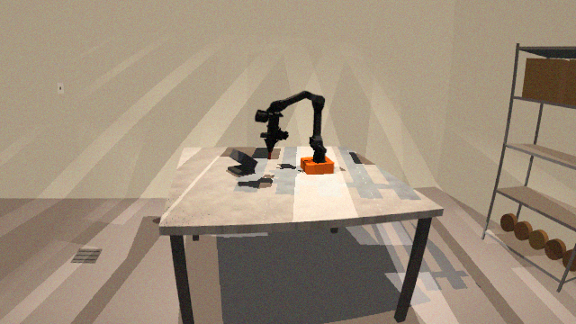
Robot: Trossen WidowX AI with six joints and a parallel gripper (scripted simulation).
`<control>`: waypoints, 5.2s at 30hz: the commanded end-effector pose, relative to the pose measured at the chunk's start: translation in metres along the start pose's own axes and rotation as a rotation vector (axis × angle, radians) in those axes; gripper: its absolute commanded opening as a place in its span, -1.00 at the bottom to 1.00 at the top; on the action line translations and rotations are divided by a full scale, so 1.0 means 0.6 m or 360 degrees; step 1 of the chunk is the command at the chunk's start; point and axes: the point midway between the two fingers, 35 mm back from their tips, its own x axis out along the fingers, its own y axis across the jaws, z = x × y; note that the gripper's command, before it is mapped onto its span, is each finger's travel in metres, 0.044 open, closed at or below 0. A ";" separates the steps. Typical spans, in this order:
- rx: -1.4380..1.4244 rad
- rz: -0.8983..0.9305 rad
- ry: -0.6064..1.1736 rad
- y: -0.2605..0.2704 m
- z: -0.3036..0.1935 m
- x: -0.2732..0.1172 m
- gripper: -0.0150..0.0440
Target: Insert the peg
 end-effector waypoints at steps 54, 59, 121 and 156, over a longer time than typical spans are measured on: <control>0.0611 -0.0280 0.0134 0.058 -0.108 -0.055 -0.49; 0.0660 -0.0305 0.0147 0.065 -0.117 -0.060 -0.49; 0.1156 -0.0569 0.0301 0.141 -0.211 -0.094 -0.49; 0.1181 -0.0597 0.0319 0.126 -0.241 -0.023 -0.49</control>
